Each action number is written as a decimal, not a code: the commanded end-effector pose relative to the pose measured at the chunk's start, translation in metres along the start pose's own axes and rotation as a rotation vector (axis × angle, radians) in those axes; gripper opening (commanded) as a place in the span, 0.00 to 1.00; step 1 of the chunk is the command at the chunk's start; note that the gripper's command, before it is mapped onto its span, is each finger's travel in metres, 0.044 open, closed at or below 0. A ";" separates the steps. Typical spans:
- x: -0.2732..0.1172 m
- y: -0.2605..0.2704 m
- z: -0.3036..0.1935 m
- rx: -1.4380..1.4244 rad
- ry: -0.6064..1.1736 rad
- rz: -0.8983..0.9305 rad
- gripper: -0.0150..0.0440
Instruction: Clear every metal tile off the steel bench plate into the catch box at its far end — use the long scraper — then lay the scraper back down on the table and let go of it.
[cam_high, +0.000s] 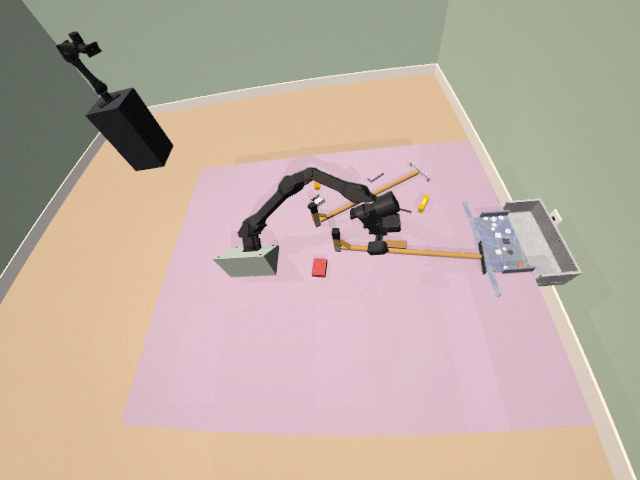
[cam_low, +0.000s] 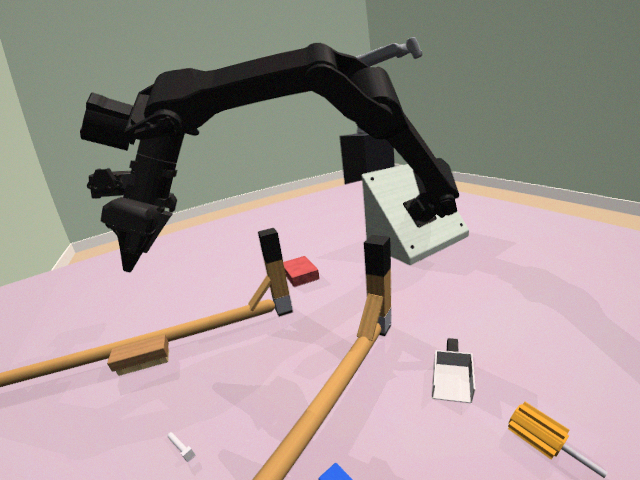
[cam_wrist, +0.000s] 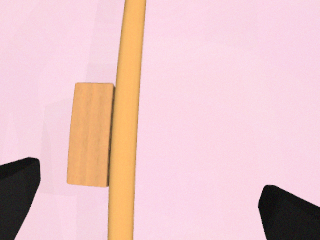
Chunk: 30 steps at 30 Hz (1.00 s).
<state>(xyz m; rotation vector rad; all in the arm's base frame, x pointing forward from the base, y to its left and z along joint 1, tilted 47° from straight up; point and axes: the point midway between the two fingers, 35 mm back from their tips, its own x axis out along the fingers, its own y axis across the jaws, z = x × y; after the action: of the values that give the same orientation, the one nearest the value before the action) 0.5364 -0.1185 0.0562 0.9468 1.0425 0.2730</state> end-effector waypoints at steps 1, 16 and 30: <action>-0.021 0.003 0.004 0.004 -0.042 0.020 1.00; -0.091 0.003 0.010 0.005 -0.189 0.065 1.00; -0.157 0.002 0.005 -0.009 -0.328 0.097 1.00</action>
<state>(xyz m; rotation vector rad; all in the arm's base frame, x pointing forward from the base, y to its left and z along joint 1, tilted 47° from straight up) 0.4710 -0.2075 0.1431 0.9945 0.7320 0.1987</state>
